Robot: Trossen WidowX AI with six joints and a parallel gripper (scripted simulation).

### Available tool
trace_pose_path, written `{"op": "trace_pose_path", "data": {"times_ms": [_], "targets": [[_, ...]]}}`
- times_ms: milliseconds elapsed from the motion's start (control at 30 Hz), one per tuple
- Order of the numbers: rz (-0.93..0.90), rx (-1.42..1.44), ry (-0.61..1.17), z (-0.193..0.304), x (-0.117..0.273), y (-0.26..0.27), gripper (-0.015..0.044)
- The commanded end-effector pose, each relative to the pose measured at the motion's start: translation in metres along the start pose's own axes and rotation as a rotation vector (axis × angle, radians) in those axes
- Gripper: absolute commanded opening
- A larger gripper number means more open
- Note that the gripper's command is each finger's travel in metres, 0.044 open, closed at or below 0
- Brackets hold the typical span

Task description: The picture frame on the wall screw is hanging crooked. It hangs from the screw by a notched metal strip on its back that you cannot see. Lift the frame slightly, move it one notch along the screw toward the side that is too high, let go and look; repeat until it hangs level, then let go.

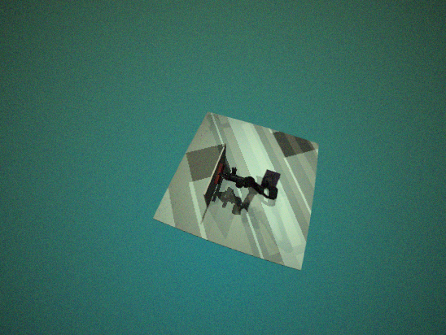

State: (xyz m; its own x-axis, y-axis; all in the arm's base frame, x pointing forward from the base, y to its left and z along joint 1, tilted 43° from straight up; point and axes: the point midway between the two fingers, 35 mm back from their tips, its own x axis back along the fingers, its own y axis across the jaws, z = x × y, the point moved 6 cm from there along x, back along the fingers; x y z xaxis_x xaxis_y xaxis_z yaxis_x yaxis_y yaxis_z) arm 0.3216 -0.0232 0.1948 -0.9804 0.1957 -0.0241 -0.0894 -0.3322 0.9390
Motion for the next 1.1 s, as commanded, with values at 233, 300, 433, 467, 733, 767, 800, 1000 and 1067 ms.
{"op": "trace_pose_path", "data": {"times_ms": [233,300,433,467,733,767,800,1000,1067], "targets": [[-0.009,-0.005,-0.004,-0.0017,0.0,0.0019,0.0],[-0.009,-0.005,-0.004,-0.0017,0.0,0.0015,0.0],[-0.009,-0.005,-0.004,-0.0018,0.0,0.0016,0.0],[-0.009,-0.005,-0.004,-0.0018,0.0,0.0015,0.0],[-0.009,-0.005,-0.004,-0.0017,-0.0001,-0.0008,0.0],[-0.009,-0.005,-0.004,-0.0017,-0.0001,-0.0011,0.0],[-0.009,-0.005,-0.004,-0.0017,-0.0001,-0.0015,0.0],[-0.009,-0.005,-0.004,-0.0015,-0.0002,-0.0035,0.0],[-0.009,-0.005,-0.004,-0.0015,-0.0002,-0.0042,0.0]]}}
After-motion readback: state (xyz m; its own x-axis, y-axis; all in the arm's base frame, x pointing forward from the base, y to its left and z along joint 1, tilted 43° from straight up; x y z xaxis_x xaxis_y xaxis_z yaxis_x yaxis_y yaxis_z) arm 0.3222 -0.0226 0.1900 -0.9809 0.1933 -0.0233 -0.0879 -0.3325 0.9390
